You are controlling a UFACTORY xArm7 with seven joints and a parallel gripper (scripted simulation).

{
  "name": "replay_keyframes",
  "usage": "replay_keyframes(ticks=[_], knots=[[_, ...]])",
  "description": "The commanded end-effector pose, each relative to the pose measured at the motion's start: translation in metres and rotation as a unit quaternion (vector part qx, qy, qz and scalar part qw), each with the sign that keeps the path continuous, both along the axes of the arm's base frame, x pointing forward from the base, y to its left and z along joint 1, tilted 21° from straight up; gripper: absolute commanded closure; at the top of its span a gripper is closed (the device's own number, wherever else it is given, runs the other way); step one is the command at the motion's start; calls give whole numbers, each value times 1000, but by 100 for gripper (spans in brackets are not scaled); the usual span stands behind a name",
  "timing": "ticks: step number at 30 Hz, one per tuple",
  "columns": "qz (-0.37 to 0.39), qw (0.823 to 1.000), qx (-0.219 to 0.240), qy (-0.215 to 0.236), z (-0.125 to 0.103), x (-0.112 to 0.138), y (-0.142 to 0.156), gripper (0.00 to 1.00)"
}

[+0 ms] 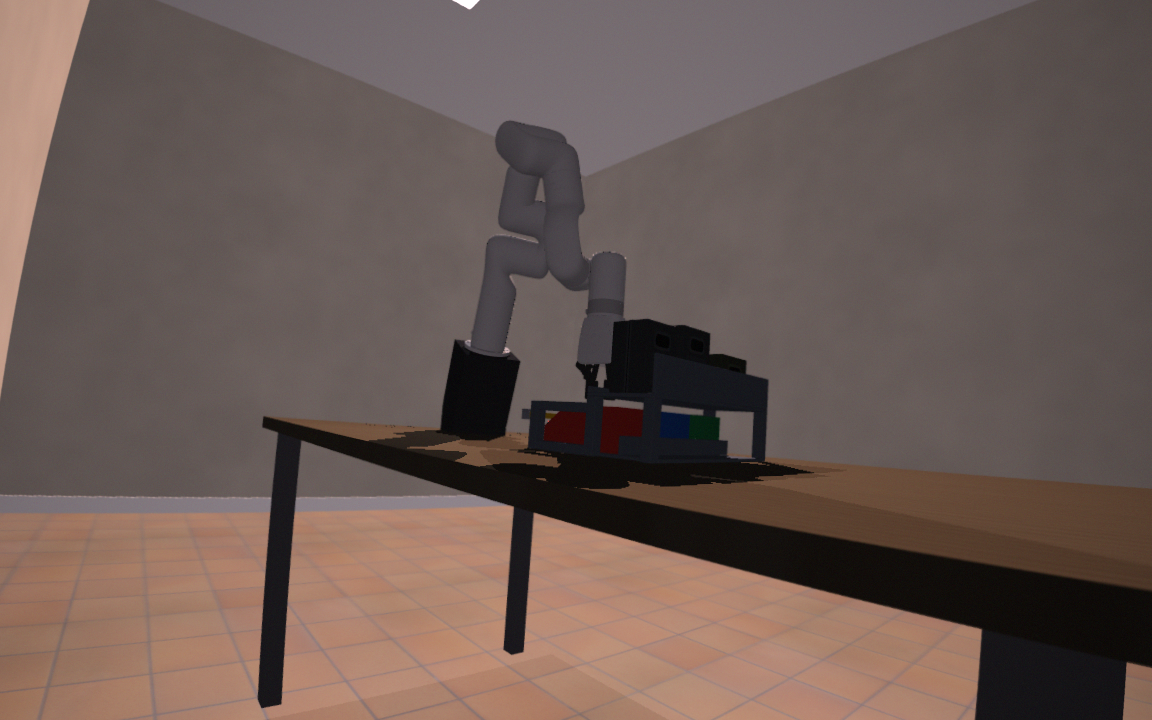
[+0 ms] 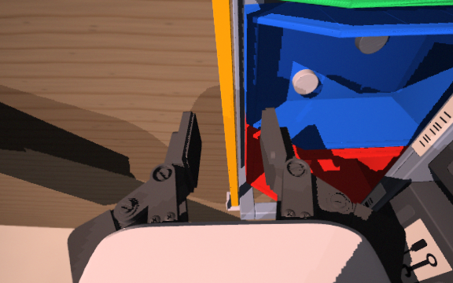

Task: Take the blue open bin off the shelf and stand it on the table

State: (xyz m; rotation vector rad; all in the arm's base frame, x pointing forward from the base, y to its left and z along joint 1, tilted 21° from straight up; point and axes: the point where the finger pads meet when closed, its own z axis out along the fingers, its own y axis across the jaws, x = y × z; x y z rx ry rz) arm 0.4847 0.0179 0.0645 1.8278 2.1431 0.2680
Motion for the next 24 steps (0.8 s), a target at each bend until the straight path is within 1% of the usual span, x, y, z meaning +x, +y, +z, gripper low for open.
replay_keyframes(ticks=[1,13,18,24], knots=[[-2,1000,-2,-2,-34,13,-3,53],[-2,1000,-2,-2,-34,13,-3,53],[-2,1000,-2,-2,-28,10,-3,53],[-2,1000,-2,-2,-28,10,-3,53]])
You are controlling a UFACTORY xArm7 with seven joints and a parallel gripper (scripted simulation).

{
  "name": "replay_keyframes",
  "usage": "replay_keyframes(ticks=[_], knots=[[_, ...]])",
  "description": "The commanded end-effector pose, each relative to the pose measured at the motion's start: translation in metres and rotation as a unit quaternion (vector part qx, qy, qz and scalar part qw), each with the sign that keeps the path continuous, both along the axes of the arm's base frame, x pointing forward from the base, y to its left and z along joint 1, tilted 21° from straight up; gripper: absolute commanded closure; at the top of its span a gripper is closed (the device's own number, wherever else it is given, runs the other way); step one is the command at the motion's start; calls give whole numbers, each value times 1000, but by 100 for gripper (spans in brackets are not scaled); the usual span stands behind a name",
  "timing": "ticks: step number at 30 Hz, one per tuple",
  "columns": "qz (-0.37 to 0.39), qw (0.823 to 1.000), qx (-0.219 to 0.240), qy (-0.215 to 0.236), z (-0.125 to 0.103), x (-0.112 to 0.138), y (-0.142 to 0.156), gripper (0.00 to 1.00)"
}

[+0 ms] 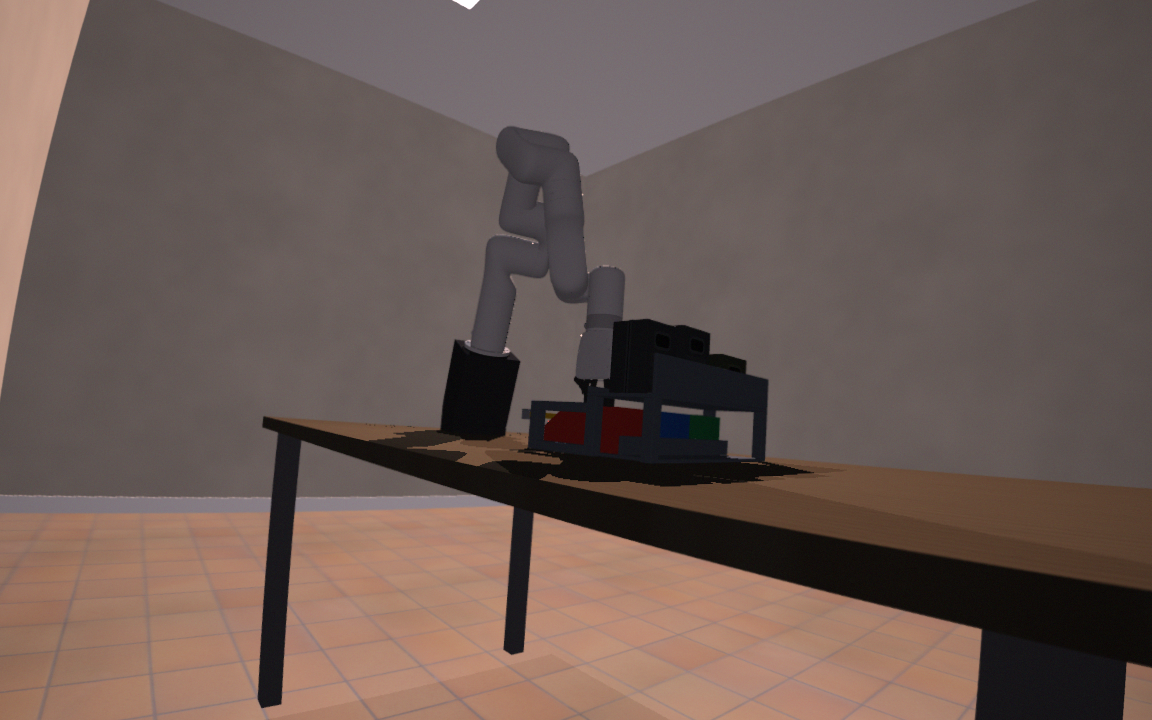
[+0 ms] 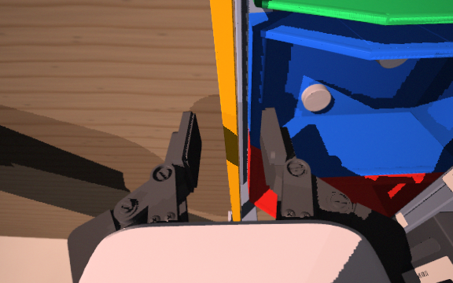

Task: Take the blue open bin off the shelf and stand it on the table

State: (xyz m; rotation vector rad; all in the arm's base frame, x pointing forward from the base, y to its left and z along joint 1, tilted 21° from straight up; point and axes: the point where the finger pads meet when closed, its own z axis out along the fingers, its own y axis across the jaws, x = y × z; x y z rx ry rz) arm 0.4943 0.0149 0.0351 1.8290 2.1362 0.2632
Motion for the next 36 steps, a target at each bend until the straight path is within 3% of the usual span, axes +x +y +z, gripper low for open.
replay_keyframes(ticks=[1,36], knots=[[0,1000,0,-1,1,1,0,53],[0,1000,0,-1,7,-1,1,53]])
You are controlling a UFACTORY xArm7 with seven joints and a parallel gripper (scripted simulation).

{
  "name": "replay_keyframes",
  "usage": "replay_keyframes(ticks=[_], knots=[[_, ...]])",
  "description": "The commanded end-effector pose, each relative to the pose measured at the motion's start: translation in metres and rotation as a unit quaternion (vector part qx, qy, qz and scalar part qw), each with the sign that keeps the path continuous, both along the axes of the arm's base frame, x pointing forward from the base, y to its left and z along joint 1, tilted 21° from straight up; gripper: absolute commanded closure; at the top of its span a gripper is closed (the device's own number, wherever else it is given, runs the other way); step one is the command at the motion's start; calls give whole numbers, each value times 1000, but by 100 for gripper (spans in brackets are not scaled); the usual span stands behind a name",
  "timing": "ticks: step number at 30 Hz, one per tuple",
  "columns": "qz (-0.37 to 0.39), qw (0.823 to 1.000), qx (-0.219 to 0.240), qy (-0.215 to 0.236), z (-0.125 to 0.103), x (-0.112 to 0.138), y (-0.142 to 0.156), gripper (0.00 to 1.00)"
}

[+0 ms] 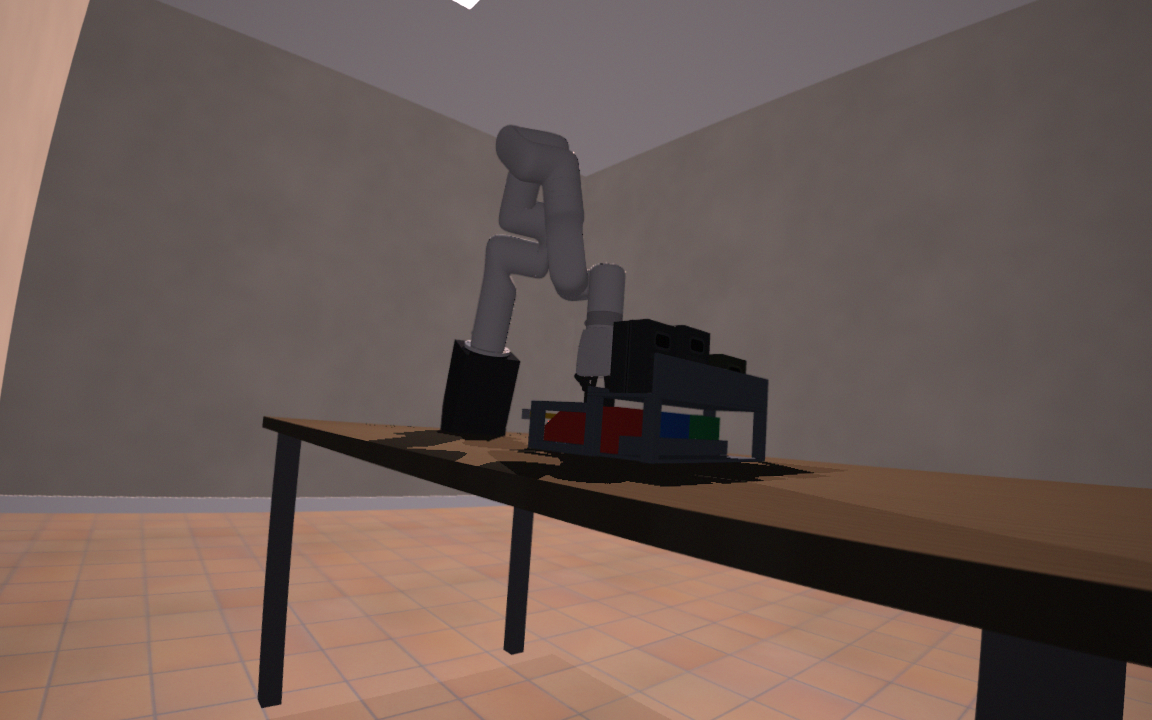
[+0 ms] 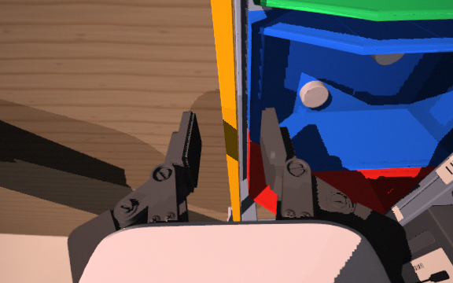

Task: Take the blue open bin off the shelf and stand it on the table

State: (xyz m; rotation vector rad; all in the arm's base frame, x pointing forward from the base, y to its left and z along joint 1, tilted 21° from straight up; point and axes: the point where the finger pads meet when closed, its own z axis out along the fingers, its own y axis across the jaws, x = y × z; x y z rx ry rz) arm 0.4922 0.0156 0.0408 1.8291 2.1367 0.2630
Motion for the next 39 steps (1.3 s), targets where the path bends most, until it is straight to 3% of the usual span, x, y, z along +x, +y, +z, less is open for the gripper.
replay_keyframes(ticks=[1,39], knots=[[0,1000,0,-2,1,1,0,53],[0,1000,0,-2,-9,5,0,53]])
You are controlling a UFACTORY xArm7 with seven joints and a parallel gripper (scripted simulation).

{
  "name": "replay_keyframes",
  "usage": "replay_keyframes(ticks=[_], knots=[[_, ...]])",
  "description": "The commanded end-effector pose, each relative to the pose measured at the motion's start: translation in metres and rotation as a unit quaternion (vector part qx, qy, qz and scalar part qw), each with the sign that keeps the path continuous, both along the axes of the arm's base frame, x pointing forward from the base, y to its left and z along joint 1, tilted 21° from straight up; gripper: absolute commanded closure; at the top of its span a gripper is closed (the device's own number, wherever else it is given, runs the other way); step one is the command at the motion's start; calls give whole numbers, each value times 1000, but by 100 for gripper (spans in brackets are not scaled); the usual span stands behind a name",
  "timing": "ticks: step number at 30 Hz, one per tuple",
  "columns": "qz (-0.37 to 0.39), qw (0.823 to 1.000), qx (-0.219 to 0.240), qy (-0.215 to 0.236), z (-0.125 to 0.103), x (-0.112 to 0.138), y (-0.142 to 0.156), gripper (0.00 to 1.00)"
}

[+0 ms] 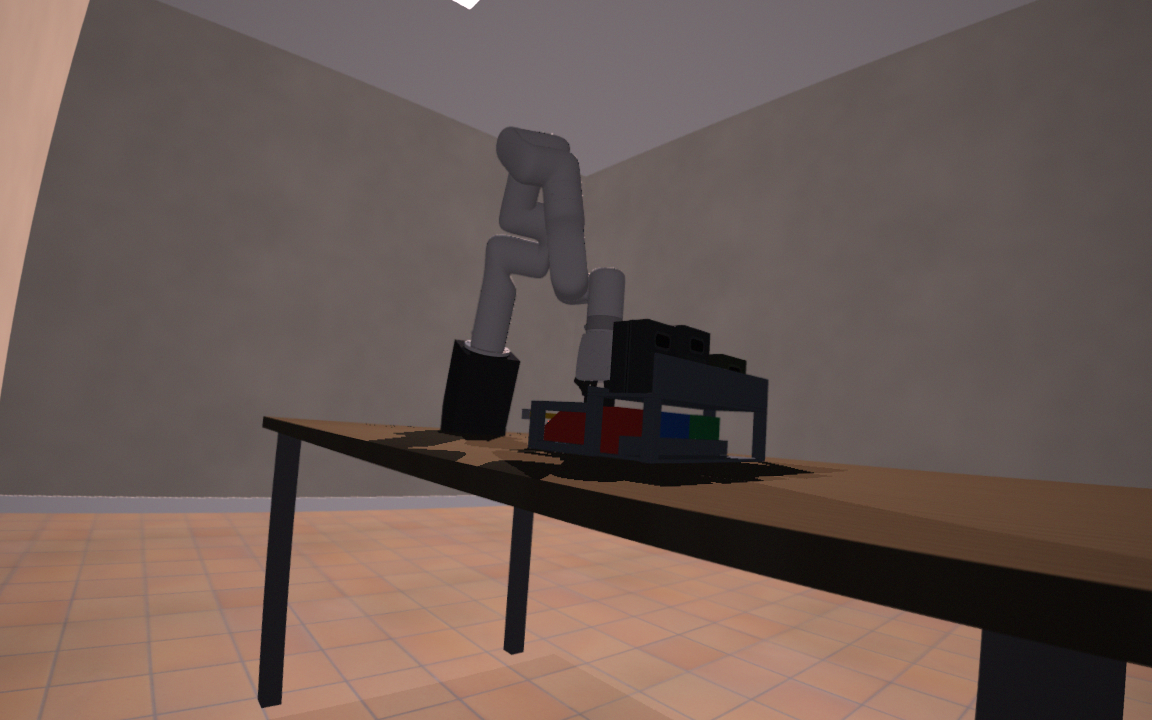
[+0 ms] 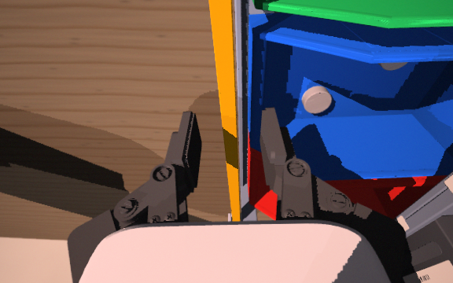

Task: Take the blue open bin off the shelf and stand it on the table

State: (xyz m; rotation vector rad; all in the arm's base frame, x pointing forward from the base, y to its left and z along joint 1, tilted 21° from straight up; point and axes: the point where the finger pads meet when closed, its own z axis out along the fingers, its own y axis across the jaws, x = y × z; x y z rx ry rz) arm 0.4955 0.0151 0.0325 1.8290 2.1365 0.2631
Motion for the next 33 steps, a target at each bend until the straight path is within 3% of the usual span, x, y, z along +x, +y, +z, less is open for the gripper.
replay_keyframes(ticks=[1,16,17,33], knots=[[0,1000,0,-1,-2,2,0,53],[0,1000,0,-1,-8,4,0,53],[0,1000,0,-1,-8,4,0,100],[0,1000,0,-1,-8,4,0,100]])
